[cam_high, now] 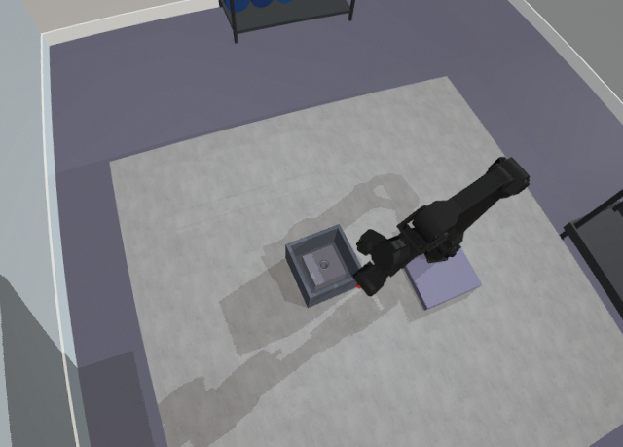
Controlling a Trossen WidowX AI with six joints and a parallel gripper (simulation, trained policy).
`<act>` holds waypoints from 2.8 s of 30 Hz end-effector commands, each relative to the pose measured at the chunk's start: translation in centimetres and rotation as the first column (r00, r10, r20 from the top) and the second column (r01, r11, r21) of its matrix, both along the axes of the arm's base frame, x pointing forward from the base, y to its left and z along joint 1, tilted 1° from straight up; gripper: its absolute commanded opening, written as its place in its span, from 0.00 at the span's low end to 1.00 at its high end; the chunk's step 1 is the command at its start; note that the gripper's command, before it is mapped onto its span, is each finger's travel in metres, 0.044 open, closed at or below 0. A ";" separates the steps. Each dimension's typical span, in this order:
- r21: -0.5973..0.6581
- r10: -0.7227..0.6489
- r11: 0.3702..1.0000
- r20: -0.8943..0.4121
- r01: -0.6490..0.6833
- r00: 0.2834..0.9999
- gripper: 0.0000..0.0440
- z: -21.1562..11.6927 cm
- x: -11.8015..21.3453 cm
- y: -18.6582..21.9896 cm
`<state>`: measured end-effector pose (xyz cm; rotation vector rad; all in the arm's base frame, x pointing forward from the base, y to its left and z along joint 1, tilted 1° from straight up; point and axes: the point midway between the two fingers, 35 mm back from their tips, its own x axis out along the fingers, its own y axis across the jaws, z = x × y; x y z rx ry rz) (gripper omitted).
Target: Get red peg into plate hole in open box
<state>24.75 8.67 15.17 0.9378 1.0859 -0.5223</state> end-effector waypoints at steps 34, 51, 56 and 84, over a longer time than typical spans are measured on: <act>-0.063 -0.147 0.988 -0.086 0.141 0.985 0.05 -3.4 7.2 -7.9; -0.110 -0.101 0.990 -0.162 0.084 0.982 0.38 -5.6 9.7 -9.1; -0.108 -0.083 0.992 -0.167 0.065 0.982 0.38 -5.3 10.7 -9.4; -0.111 -0.076 0.993 -0.254 0.049 0.964 0.31 -5.3 14.3 -14.1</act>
